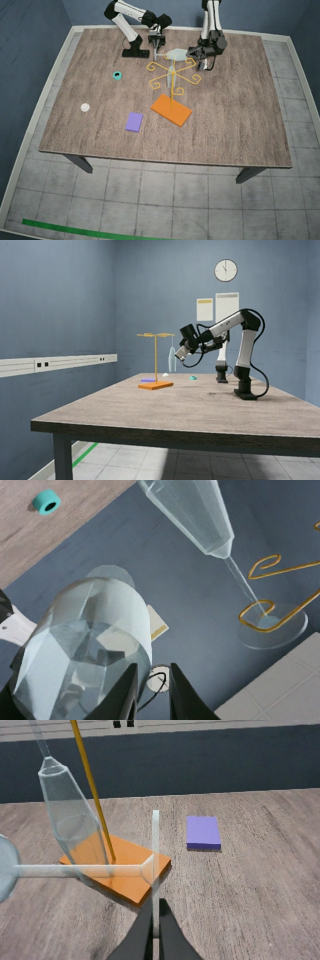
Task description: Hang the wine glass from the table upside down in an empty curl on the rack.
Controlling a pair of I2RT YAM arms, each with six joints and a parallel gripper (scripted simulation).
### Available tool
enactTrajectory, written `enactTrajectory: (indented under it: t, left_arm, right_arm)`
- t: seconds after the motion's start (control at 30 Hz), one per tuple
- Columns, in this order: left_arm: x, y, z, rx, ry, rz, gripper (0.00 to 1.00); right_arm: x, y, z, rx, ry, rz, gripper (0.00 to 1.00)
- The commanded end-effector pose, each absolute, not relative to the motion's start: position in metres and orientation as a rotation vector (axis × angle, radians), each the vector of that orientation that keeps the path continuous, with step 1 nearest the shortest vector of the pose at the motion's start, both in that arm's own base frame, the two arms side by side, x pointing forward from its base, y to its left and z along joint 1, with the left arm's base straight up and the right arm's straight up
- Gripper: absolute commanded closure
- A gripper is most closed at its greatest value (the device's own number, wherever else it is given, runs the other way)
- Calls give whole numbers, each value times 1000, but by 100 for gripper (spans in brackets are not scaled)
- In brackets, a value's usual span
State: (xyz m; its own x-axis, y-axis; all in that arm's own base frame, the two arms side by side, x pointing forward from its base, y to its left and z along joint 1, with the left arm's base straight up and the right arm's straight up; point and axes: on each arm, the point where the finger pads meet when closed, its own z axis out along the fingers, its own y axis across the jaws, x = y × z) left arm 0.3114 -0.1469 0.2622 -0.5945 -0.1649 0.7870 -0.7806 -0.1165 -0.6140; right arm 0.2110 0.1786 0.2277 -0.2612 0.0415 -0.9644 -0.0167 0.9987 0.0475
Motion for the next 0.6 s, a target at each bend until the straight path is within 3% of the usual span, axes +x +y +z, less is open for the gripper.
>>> enactTrajectory:
  t: [0.0,0.57]
  left_arm:
    - [313,-145,275,1005,-1725,1790,82]
    - [313,-145,275,1005,-1725,1790,82]
  right_arm:
    - [212,174,226,2,1833,38,100]
    - [215,171,228,-16,1839,34,100]
